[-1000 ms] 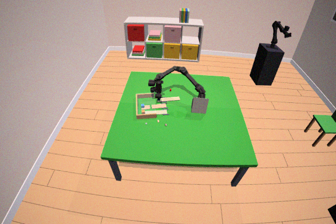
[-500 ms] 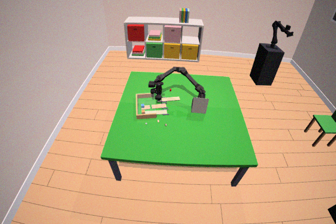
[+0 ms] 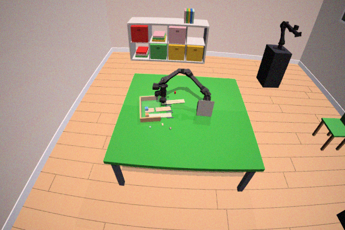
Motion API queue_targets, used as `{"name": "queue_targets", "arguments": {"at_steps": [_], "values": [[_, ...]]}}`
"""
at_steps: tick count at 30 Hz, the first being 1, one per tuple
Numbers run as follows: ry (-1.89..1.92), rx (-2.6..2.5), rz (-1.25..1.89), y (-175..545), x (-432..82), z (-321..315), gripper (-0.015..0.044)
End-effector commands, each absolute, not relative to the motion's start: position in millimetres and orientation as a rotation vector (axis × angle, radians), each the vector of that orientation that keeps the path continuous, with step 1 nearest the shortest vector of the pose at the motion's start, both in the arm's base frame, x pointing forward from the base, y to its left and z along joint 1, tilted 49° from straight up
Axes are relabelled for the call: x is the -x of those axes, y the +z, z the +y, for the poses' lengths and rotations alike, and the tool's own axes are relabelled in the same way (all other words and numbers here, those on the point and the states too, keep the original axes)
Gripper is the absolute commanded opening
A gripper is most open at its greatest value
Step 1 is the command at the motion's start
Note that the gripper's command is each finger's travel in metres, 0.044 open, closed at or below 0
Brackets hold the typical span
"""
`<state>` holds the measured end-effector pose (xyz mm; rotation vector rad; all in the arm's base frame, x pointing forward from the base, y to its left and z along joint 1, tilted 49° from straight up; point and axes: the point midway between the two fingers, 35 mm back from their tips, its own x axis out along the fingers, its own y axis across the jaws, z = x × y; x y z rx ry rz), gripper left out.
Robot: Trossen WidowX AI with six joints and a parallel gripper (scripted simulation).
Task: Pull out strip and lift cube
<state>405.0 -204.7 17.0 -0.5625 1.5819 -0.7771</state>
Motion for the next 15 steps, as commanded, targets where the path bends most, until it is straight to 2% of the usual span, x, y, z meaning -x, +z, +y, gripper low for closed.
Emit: {"name": "queue_targets", "arguments": {"at_steps": [1, 15], "values": [[-0.775, 0.563, 1.581, 22, -397, -194, 0.0000], [-0.768, 0.571, 1.589, 35, -358, -154, 0.0000]]}}
